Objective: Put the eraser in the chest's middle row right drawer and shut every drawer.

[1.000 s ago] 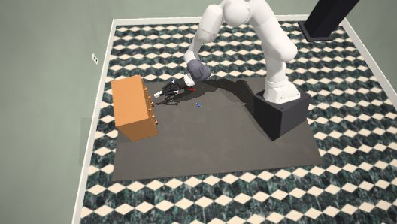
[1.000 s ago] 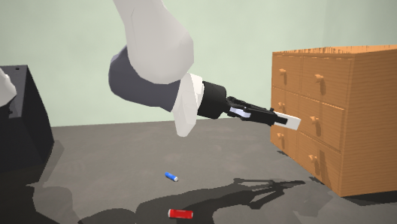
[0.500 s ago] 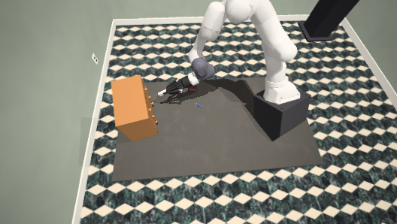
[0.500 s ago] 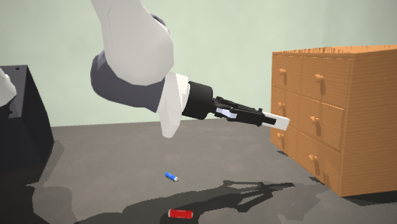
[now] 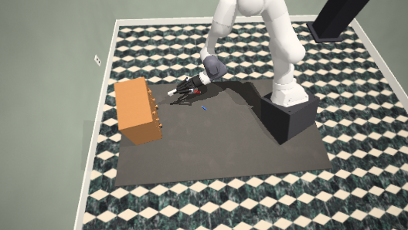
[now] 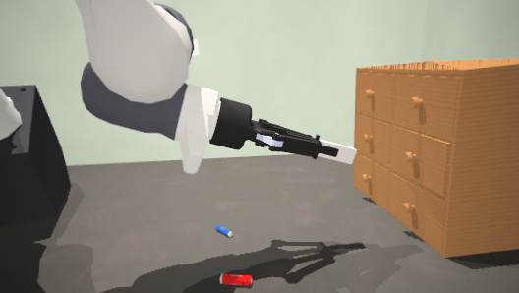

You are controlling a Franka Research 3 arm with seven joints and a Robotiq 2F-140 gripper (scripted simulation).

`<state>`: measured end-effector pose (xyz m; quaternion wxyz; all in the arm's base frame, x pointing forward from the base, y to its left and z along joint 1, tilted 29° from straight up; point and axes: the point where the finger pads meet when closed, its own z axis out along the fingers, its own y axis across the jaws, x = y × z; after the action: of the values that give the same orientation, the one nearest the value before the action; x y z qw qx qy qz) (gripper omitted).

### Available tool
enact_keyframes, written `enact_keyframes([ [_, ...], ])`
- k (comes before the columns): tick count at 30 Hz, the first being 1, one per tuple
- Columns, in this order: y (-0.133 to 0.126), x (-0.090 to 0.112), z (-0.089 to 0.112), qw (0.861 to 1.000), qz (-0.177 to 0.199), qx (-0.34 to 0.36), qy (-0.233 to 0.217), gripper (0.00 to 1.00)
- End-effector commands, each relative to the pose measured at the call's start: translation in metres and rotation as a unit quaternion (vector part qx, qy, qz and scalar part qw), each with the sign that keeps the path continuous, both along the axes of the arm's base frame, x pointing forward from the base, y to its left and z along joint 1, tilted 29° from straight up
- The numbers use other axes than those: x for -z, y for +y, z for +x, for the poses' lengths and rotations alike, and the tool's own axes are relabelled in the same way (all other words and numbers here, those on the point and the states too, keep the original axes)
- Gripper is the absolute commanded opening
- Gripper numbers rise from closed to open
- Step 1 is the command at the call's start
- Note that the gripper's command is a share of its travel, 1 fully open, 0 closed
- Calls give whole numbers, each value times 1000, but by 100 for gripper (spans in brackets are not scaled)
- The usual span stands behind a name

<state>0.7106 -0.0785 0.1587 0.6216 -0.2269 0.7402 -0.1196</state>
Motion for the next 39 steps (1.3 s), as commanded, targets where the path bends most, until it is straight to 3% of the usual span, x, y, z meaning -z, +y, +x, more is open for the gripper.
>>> enact_keyframes([
  [1, 3, -2, -1, 1000, -6, -7, -3, 10],
  [5, 21, -6, 0, 999, 15, -34, 1, 10],
  [9, 66, -13, -4, 992, 66, -102, 23, 10],
  [12, 66, -13, -4, 992, 66, -102, 23, 10],
  [15, 88, -16, -9, 986, 90, -136, 41, 10],
  [23, 117, -18, -18, 974, 120, -179, 71, 10],
  [39, 143, -19, -30, 959, 146, -219, 109, 10],
])
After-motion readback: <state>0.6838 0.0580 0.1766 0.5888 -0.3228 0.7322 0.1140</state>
